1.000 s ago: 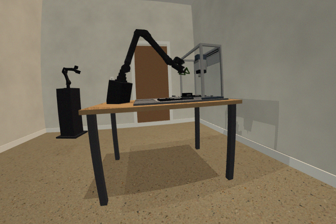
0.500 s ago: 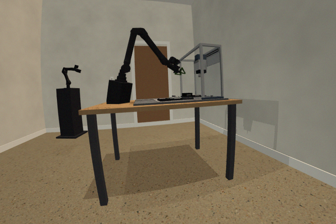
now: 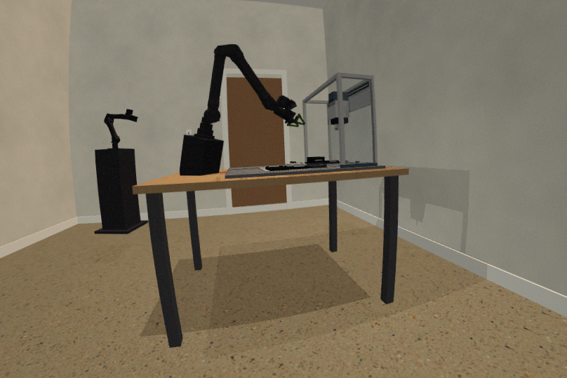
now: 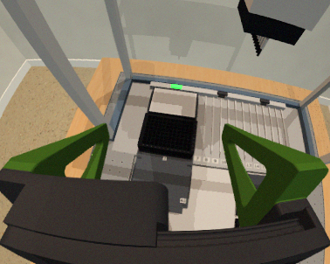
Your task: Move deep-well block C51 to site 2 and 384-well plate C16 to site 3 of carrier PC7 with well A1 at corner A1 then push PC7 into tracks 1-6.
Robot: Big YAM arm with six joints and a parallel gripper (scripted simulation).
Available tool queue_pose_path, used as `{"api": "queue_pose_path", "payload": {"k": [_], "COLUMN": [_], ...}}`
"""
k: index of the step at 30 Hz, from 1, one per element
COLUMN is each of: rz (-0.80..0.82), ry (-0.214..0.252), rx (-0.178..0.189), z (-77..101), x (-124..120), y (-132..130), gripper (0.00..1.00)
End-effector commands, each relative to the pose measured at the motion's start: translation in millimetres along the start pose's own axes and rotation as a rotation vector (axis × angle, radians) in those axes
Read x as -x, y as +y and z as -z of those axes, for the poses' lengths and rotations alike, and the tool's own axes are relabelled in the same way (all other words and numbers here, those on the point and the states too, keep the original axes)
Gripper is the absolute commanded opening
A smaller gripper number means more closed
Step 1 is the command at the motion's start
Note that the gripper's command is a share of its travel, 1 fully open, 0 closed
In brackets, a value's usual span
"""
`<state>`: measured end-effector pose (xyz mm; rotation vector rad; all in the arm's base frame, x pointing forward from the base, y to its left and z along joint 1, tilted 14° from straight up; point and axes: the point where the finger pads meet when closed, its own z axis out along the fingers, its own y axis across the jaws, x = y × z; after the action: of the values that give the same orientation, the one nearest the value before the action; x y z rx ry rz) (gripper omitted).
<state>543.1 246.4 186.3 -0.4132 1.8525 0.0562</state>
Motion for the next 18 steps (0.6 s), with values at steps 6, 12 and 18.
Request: {"api": "queue_pose_path", "payload": {"k": [6, 12, 18], "rz": [-0.024, -0.024, -0.025], "ry": [-0.056, -0.054, -0.053], "rx": [0.007, 0.008, 0.008], "z": [35.4, 55.1, 68.2], "x": [6, -7, -15], "y": [10, 15, 19], "gripper": [1.00, 1.00, 1.00]}}
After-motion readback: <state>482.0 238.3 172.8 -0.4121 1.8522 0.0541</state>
